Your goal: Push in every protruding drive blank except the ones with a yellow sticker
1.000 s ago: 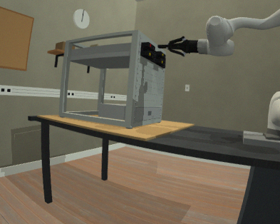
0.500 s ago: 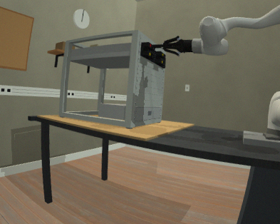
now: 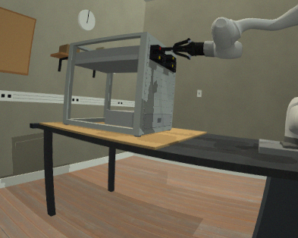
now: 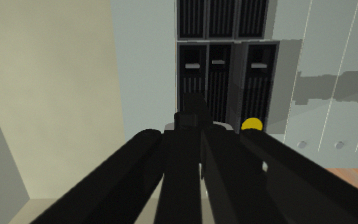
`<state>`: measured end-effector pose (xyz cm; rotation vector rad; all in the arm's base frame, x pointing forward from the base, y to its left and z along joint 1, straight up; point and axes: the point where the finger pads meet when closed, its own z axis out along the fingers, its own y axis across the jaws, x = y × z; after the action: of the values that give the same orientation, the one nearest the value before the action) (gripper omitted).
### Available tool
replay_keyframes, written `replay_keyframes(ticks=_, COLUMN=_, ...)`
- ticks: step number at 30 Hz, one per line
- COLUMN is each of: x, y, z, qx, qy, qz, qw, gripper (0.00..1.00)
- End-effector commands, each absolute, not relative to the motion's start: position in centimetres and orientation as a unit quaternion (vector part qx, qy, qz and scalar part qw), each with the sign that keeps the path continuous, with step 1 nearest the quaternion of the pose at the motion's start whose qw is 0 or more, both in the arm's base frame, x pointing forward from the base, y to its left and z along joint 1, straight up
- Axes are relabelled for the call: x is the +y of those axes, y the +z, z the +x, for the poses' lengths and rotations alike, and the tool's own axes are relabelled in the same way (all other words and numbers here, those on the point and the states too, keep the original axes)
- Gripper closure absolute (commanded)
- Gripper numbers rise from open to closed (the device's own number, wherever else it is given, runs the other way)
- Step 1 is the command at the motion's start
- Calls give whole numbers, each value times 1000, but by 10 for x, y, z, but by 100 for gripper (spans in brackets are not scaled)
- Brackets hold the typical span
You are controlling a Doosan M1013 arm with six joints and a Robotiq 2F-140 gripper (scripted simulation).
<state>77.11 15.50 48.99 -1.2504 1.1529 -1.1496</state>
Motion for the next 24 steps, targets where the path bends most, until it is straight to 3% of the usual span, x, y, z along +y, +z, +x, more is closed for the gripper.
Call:
replay_keyframes(ticks=1, x=155, y=491, z=771, qx=480, qy=-479, qz=-521, qw=518, gripper=90)
replay_keyframes(ticks=24, x=155, y=491, z=774, qx=480, qy=-479, qz=-521, qw=518, gripper=90)
